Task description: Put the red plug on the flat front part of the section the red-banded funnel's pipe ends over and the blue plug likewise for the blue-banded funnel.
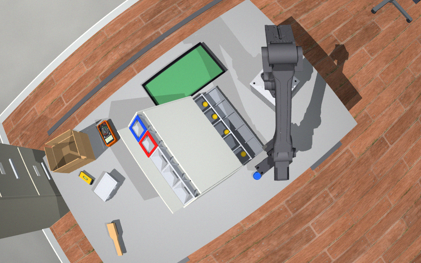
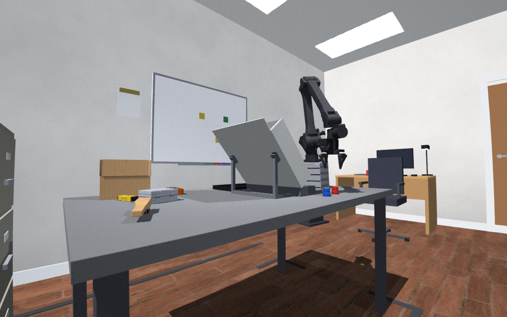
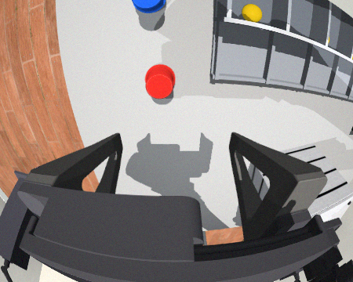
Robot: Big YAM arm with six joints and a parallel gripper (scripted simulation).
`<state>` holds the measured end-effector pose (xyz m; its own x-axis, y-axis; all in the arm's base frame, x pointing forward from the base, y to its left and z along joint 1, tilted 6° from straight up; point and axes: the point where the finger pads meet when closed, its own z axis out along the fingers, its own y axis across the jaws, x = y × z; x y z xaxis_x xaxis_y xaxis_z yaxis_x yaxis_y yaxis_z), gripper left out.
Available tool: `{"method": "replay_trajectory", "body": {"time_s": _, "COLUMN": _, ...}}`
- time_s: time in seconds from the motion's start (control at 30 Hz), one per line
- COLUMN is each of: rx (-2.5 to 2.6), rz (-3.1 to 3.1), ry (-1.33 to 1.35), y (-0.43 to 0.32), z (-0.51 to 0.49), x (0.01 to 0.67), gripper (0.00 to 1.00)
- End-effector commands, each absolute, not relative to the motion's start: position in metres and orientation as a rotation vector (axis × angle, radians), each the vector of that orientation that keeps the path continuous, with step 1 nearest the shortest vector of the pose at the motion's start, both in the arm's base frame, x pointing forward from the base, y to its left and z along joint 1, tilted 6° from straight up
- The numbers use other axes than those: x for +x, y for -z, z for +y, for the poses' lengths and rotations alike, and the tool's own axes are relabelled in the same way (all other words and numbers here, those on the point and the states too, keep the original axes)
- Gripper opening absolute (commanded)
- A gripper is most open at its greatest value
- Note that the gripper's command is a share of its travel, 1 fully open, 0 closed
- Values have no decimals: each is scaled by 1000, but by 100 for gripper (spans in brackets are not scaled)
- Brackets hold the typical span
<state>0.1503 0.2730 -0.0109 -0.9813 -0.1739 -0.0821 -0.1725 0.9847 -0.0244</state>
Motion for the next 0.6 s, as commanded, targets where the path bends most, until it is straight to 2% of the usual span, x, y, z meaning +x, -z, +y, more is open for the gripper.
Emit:
{"method": "replay_trajectory", "body": {"time_s": 0.0, "rx": -262, "rz": 3033, "ry": -3, "y": 4, "z": 292, "x": 156, "gripper": 87}}
{"method": "replay_trajectory", "body": {"time_s": 0.57, "rx": -263, "rz": 3037, "ry": 9, "y": 1, "z": 302, "x": 158, "gripper": 87}}
